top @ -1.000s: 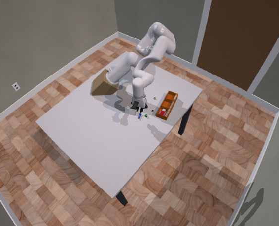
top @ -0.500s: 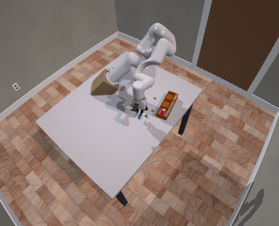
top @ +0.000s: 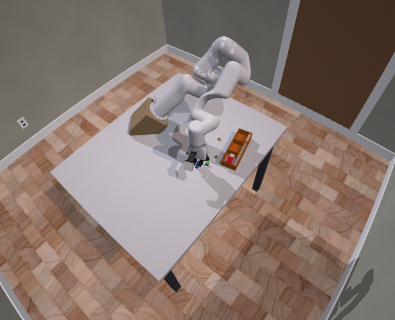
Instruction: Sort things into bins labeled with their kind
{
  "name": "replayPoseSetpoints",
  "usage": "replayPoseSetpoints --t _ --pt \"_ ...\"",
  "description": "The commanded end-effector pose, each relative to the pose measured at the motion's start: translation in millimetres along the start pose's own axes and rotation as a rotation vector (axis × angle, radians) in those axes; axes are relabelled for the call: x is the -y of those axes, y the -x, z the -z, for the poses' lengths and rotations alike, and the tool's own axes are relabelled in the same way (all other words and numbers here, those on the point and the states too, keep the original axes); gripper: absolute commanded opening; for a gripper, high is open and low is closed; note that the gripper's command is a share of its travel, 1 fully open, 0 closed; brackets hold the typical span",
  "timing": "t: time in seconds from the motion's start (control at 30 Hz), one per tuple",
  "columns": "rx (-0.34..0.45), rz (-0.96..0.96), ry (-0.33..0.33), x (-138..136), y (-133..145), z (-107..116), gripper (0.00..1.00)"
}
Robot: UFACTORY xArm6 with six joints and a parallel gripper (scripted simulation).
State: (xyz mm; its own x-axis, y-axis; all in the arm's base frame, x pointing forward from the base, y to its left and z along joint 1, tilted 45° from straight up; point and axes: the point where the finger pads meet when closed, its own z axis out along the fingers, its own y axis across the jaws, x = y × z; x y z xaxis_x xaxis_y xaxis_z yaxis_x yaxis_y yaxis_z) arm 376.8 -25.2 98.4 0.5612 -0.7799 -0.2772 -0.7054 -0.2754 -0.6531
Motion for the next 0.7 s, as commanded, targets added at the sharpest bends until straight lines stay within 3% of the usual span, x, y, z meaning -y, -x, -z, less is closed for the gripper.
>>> replayPoseSetpoints --t 0.0,0.63,0.67 --pt "-0.002 0.001 -0.001 0.4 -0.5 -2.8 0.28" --pt "-0.002 0.001 -0.001 -0.1 0.1 -10.8 0.28" --pt "-0.002 0.001 -0.001 -0.1 0.1 -10.8 0.0"
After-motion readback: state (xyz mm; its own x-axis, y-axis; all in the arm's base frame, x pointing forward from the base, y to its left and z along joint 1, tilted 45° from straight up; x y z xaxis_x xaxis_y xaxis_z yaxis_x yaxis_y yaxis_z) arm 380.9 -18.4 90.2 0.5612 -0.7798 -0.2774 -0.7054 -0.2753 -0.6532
